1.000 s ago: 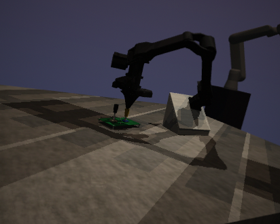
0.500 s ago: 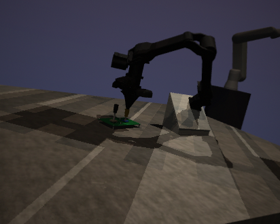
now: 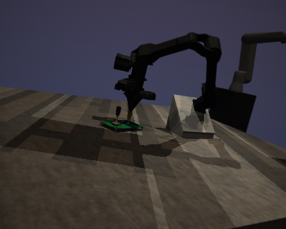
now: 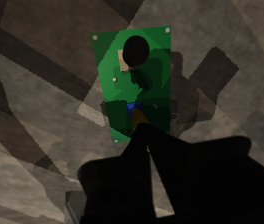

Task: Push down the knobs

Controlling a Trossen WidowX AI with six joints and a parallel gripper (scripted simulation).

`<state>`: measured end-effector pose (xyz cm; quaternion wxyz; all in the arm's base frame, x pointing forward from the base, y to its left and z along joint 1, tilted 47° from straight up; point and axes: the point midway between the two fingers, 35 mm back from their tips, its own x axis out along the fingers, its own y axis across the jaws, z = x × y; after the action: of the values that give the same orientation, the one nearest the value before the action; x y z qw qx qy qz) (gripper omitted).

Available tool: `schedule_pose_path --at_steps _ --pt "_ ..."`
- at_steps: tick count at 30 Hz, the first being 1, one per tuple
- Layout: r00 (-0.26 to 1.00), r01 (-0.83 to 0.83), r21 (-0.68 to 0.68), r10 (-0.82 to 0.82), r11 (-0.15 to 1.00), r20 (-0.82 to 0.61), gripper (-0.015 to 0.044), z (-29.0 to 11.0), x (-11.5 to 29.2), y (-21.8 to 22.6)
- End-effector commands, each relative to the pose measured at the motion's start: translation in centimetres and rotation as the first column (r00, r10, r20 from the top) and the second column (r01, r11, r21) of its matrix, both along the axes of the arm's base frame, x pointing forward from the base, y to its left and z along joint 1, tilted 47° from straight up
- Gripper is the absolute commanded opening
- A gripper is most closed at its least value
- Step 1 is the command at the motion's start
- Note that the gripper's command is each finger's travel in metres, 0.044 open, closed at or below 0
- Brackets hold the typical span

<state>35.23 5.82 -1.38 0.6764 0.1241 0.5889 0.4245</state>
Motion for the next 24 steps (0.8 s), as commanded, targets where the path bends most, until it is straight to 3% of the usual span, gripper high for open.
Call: schedule_pose_path --at_steps 1,24 --pt "1.000 -0.027 0.002 0.027 1.000 0.003 0.0000 -0.76 0.05 1.24" --pt "1.000 -0.027 0.002 0.027 1.000 0.003 0.0000 -1.15 0.01 1.64"
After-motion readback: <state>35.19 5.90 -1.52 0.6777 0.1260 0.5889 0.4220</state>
